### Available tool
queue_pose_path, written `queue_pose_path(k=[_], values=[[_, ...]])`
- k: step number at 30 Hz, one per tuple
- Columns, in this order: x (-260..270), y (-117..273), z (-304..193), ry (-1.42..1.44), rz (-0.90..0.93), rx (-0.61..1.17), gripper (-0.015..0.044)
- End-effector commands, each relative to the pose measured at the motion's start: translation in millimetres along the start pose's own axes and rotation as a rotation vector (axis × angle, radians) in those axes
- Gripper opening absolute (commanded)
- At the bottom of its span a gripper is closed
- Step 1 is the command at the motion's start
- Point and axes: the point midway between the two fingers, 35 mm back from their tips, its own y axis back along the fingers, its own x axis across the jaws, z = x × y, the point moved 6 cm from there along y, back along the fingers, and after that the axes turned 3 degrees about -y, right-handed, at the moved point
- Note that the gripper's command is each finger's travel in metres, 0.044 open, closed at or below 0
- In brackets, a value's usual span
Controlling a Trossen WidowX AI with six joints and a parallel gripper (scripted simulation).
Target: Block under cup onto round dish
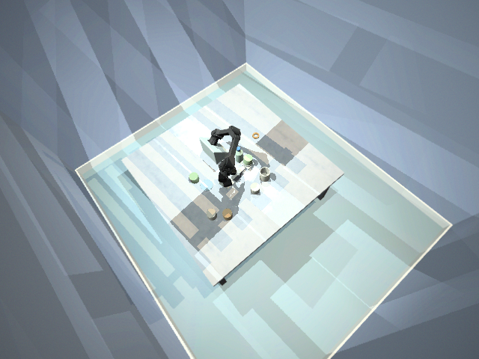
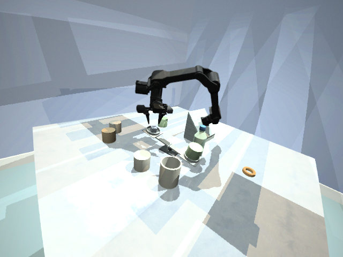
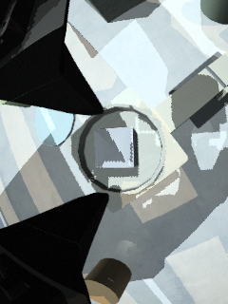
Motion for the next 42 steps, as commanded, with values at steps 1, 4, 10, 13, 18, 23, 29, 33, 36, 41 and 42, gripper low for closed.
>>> queue_pose_path(k=[1,4,10,13,18,23,29,33,36,41,42], values=[[1.1,-7.1,-0.2,-0.006,0.005,-0.004,0.026],[1.0,-12.0,-0.2,-0.006,0.005,-0.004,0.026],[1.0,-21.8,0.0,-0.006,0.005,-0.004,0.026],[1.1,-26.6,0.0,-0.006,0.005,-0.005,0.026],[1.4,-34.7,0.1,-0.006,0.006,-0.005,0.026],[1.7,-38.6,0.1,-0.006,0.006,-0.005,0.0234],[1.7,-38.6,0.1,-0.006,0.006,-0.005,0.0155],[1.7,-38.6,0.1,-0.006,0.006,-0.005,0.0128],[1.7,-38.6,0.1,-0.006,0.006,-0.005,0.0088],[-1.0,-20.8,-0.1,-0.006,0.005,-0.004,0.0],[-1.5,-15.6,-0.1,-0.006,0.004,-0.003,0.0]])
